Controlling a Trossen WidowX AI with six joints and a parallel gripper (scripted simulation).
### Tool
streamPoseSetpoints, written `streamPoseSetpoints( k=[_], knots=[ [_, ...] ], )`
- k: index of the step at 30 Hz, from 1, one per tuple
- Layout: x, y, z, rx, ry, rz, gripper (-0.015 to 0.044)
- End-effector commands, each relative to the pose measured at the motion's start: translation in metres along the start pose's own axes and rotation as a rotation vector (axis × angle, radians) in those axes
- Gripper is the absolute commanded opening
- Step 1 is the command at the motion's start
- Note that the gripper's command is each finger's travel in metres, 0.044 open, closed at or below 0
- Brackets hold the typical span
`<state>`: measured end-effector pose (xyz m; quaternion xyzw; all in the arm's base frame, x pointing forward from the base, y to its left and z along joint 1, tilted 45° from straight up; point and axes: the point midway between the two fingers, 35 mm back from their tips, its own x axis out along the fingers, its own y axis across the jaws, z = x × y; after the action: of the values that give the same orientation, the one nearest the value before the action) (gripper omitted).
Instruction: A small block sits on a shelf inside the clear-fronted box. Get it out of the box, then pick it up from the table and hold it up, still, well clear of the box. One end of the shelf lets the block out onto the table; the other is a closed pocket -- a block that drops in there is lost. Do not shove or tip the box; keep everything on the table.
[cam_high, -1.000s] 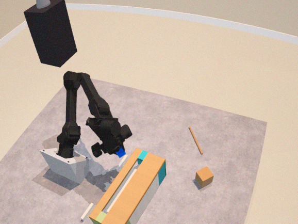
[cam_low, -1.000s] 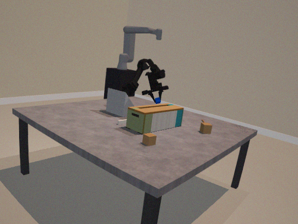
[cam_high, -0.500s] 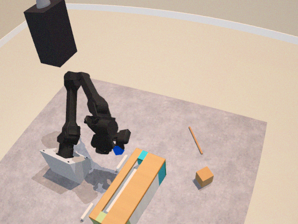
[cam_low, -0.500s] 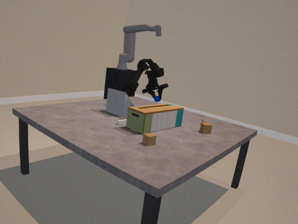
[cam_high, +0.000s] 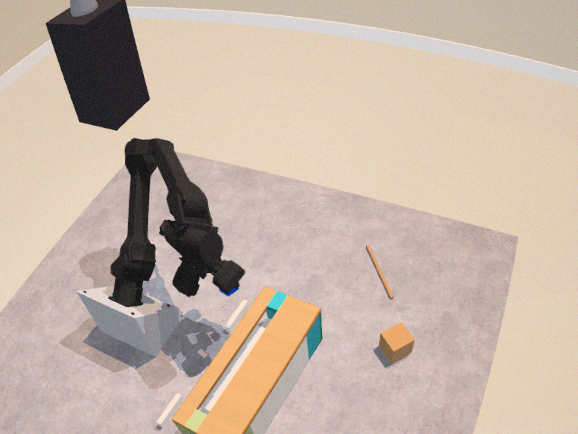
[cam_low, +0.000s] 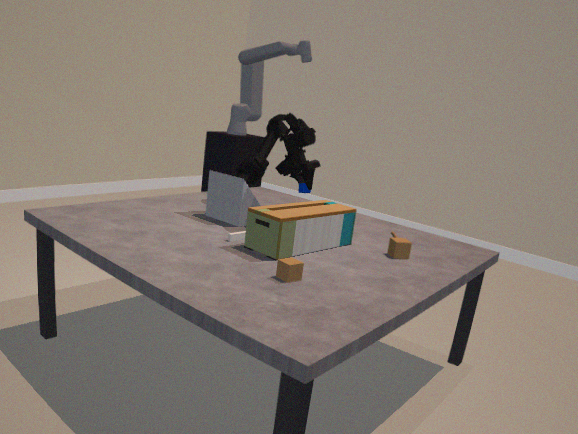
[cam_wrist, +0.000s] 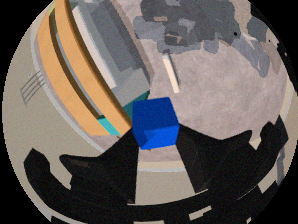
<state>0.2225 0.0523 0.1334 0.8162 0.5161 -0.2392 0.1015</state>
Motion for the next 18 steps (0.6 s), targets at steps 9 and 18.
streamPoseSetpoints(
  k=[9, 18],
  knots=[
    [-0.011, 0.001, -0.008, 0.479, 0.048, 0.003, 0.0000],
    [-0.014, 0.001, -0.010, 0.659, 0.066, -0.001, 0.0000]
  ],
)
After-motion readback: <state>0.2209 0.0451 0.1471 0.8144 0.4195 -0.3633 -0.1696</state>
